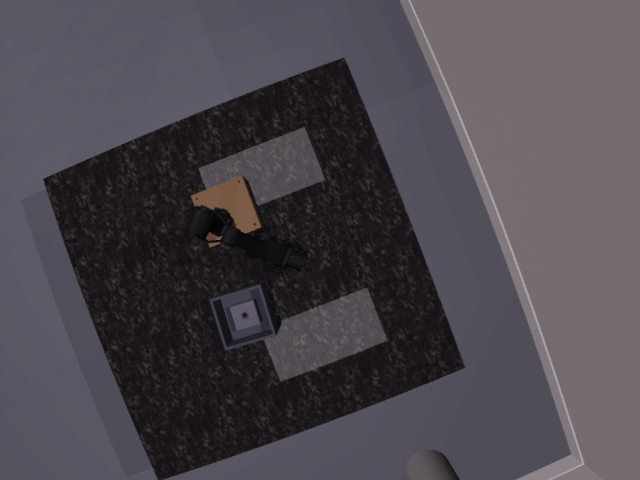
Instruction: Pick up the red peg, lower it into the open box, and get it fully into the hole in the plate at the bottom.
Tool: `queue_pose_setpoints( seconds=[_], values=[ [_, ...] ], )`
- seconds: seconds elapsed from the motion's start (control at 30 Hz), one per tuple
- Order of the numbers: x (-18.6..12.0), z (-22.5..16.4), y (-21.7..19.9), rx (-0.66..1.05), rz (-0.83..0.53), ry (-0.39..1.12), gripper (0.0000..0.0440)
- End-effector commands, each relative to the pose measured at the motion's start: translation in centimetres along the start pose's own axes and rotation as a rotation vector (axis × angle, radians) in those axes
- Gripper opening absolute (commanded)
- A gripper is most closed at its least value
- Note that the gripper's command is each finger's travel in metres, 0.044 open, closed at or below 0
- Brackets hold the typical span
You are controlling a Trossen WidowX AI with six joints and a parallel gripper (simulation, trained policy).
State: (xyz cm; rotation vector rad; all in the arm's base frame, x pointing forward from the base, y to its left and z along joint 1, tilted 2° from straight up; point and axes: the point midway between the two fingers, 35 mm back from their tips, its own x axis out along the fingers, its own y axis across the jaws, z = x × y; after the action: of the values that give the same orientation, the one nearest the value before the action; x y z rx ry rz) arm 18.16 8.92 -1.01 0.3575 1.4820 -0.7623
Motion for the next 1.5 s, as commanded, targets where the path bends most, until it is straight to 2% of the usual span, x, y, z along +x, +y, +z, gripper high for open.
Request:
queue_pose_setpoints(
  seconds=[0.0,0.17,0.37,0.8,1.1,1.47],
  values=[
    [0.4,0.0,-0.1,0.007,-0.017,0.003,0.0144],
    [0.6,0.0,-0.4,0.004,-0.051,0.008,0.0022],
    [-1.4,1.7,-0.6,0.01,-0.048,-0.051,0.0],
    [-6.2,4.8,-2.0,0.033,-0.046,-0.142,0.0],
    [-9.6,8.0,-2.6,0.115,-0.023,-0.197,0.0],
    [-10.8,12.8,-4.1,0.249,-0.007,-0.224,0.0]
  ],
)
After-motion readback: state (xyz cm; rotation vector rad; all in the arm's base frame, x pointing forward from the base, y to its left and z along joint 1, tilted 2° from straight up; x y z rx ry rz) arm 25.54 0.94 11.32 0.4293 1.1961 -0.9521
